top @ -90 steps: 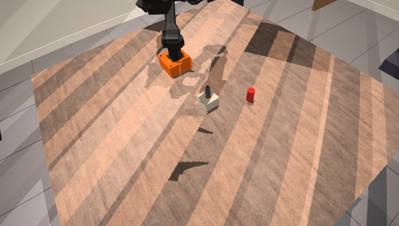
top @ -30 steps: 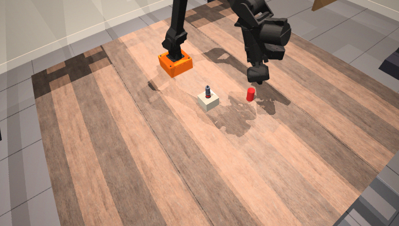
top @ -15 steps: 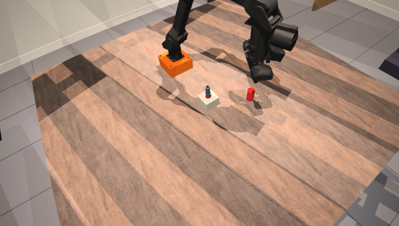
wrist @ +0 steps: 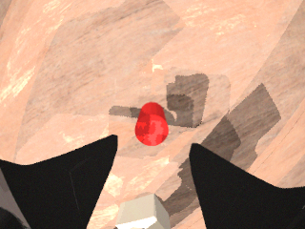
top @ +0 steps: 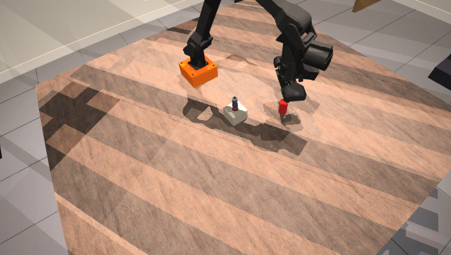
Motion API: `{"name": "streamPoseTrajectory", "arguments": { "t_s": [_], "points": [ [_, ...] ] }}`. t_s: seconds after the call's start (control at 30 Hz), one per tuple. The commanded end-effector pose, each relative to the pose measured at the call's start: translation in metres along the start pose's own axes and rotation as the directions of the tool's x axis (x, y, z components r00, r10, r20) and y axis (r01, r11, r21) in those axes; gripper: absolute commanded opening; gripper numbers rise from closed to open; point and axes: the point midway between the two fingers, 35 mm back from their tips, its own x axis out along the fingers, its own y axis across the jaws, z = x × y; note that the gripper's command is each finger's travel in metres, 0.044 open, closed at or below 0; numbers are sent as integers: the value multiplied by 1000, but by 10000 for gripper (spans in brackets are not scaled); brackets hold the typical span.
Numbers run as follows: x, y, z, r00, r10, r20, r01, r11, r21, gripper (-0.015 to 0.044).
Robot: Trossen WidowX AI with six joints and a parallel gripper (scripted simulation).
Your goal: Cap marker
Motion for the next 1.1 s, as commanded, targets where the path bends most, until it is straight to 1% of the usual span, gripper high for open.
{"name": "streamPoseTrajectory", "arguments": {
  "t_s": [0.0, 0.17, 1.07],
  "points": [
    [11, 2, -2, 1000, 9, -16, -9, 1000, -2, 245],
    [13, 1, -2, 1000, 9, -16, -9, 1000, -2, 245],
    [56, 2, -2, 1000, 9, -16, -9, 1000, -2, 245]
  ]
}}
